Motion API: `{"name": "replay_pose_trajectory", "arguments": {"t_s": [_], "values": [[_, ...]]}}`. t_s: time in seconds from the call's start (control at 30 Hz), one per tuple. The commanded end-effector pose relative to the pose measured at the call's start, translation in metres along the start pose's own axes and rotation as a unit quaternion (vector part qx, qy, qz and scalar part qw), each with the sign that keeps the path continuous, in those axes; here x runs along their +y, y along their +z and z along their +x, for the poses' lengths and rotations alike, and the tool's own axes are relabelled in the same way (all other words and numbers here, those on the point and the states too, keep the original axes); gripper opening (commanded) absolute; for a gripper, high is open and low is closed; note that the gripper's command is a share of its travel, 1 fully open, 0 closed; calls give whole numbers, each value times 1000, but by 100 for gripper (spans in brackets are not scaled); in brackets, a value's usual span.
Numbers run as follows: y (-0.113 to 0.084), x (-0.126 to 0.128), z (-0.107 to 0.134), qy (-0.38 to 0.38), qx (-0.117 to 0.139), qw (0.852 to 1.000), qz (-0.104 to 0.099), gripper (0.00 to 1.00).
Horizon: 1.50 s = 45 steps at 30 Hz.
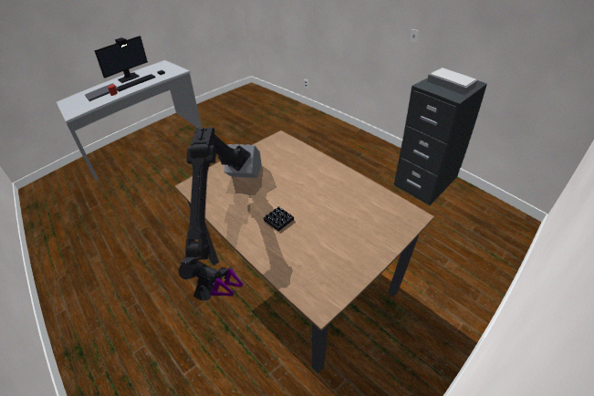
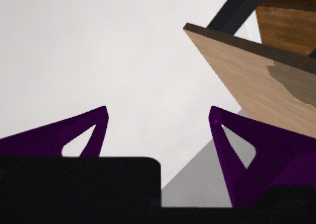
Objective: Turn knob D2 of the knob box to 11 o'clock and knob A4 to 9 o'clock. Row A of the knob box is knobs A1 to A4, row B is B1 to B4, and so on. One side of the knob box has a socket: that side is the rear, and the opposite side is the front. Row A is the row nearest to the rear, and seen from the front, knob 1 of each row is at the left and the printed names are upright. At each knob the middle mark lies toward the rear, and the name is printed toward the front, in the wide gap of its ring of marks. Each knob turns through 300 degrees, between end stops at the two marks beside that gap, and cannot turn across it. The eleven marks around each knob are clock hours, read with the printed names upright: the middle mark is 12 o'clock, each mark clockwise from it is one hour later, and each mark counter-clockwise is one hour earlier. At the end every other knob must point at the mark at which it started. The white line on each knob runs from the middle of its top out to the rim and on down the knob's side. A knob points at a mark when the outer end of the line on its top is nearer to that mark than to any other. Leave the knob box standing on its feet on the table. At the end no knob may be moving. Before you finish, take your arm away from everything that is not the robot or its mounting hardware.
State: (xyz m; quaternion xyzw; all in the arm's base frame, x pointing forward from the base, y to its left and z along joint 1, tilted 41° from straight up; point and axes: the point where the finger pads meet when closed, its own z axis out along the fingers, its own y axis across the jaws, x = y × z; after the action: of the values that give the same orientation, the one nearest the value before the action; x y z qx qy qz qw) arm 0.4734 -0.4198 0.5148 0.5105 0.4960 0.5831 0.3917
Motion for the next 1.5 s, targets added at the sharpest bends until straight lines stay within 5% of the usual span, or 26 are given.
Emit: {"name": "replay_pose_trajectory", "arguments": {"t_s": [0.0, 0.03, 0.07, 0.3, 1.03, 1.47], "values": [[-21, 59, 25, -76, -8, 997, -25, 100], [-17, 50, 15, -68, -9, 997, -21, 100], [0, 29, 32, -69, 0, 997, -14, 100], [27, 24, 59, -130, -7, 991, -15, 100], [76, 12, 125, -273, -22, 962, -20, 100], [104, -1, 180, -381, -35, 924, -19, 100]]}}
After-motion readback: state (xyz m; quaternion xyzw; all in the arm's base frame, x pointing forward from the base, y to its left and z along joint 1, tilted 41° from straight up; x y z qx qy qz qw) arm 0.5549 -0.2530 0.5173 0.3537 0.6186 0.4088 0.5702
